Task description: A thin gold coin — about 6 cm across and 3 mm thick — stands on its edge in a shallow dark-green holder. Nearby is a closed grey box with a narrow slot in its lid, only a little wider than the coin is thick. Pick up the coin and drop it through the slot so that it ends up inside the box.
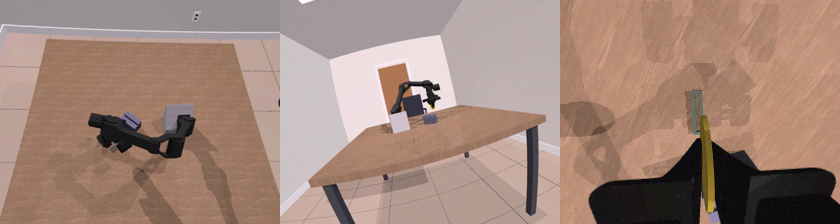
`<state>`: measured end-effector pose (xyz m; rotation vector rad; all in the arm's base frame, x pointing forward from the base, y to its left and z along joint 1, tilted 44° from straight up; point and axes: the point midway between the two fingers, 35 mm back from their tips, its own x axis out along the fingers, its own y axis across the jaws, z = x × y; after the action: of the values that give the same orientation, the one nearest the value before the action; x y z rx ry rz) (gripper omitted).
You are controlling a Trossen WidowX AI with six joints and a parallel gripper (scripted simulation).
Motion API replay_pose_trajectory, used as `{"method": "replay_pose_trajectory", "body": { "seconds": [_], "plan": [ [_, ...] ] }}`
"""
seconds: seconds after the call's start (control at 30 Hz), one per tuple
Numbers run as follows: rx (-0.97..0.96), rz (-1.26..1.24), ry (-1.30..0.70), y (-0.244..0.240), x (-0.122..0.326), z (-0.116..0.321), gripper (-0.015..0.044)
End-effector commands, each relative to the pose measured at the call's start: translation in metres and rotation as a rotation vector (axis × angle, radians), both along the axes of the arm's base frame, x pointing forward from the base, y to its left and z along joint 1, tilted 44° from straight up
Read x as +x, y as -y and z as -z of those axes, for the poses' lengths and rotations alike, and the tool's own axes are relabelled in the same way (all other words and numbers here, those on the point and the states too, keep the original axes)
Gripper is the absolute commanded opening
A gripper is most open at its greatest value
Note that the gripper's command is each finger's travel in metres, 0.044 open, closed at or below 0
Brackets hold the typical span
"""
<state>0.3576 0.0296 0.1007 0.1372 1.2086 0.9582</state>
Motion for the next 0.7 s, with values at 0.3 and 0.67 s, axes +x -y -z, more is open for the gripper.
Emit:
{"method": "replay_pose_trajectory", "body": {
  "seconds": [0.3, 0.67],
  "plan": [
    [0.011, 0.28, -0.264, 0.002, 0.0011, -0.0006, 0.0],
    [0.022, 0.557, -0.526, 0.0032, 0.0023, 0.0003, 0.0]
  ]
}}
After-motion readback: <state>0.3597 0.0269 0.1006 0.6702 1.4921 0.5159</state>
